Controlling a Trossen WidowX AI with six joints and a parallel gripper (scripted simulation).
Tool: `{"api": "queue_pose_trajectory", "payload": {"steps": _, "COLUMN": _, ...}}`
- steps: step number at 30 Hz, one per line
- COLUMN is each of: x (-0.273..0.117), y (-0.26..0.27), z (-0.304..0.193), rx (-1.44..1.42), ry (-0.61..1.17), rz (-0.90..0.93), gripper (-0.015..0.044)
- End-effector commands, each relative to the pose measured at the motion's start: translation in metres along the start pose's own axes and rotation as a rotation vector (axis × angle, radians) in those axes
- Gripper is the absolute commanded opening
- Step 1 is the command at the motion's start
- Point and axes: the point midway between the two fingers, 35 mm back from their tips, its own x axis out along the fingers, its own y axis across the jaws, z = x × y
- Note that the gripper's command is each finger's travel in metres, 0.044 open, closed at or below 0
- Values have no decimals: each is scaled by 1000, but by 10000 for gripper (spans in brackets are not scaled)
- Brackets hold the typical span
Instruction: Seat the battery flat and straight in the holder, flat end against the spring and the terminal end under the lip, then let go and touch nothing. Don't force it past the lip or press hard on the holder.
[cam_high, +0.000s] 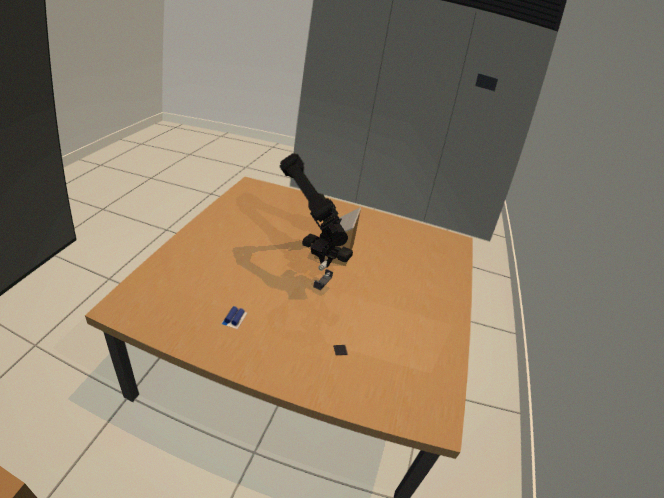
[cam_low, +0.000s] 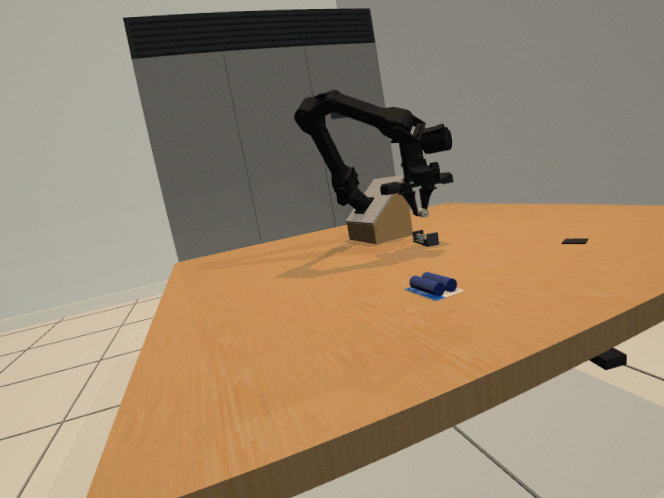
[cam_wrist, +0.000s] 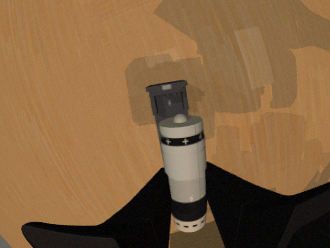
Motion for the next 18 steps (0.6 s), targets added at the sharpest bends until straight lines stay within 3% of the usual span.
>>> {"api": "queue_pose_trajectory", "payload": {"steps": 1, "x": -1, "y": 5, "z": 2, "rx": -36, "ry": -3, "rz": 4, "gripper": 70}}
{"api": "queue_pose_trajectory", "payload": {"steps": 18, "x": 31, "y": 6, "z": 7, "rx": -41, "ry": -199, "rz": 24, "gripper": 70}}
